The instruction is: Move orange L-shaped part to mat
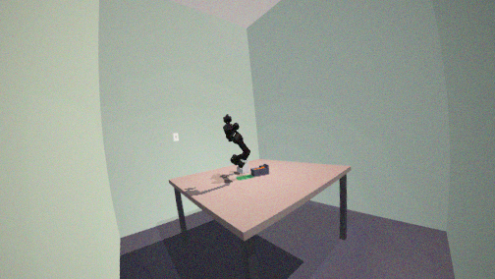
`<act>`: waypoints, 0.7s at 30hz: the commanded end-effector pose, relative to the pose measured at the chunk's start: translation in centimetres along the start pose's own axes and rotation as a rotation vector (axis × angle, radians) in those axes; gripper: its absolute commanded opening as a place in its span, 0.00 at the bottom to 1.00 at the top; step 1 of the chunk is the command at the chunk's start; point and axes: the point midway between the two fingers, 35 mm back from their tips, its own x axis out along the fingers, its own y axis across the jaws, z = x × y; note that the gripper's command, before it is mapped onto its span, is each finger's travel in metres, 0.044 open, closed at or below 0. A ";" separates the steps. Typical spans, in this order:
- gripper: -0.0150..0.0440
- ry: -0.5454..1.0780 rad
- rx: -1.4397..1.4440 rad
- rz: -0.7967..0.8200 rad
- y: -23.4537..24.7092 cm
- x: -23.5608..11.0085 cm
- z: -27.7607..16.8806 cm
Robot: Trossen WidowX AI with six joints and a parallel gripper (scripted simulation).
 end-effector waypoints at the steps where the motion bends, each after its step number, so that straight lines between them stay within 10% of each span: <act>1: 0.89 0.007 -0.002 -0.007 -0.2 0.3 -0.2; 9: 0.56 0.145 -0.068 -0.086 -2.0 3.3 -2.6; 21: 0.56 0.520 -0.116 -0.267 -6.9 9.5 -9.5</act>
